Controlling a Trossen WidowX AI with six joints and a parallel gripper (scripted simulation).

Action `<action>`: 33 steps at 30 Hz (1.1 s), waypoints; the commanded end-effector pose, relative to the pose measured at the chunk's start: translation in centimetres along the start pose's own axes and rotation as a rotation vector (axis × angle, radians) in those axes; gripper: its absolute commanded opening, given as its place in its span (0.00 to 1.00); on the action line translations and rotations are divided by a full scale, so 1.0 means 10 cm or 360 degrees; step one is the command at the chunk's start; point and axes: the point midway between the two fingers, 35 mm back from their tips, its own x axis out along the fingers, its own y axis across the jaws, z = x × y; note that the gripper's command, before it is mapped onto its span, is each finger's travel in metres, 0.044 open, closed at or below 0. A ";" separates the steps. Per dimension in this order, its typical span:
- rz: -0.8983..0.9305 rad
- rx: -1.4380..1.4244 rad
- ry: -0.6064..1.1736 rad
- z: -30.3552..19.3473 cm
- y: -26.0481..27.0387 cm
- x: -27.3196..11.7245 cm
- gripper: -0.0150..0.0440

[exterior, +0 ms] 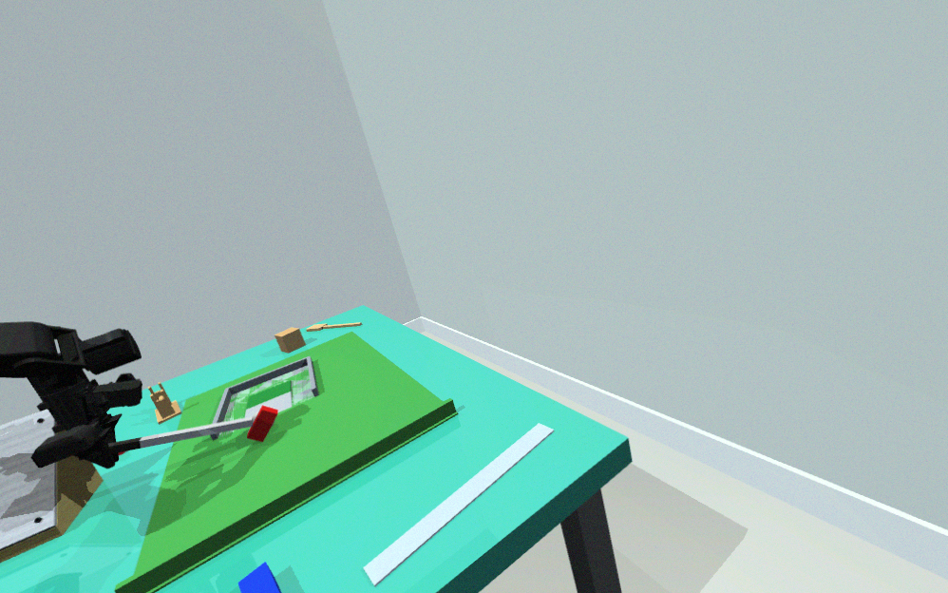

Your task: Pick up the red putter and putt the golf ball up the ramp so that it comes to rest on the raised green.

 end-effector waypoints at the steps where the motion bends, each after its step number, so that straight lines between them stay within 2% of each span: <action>1: -0.0020 0.0020 -0.0007 -0.05 0.18 0.00 0.25; 6: -0.0017 0.0019 -0.0008 -0.04 0.18 -0.08 0.25; 16: -0.0017 0.0019 -0.0006 -0.05 0.19 -0.59 0.25; 33: -0.0017 0.0009 -0.0009 -0.04 0.19 -0.53 0.25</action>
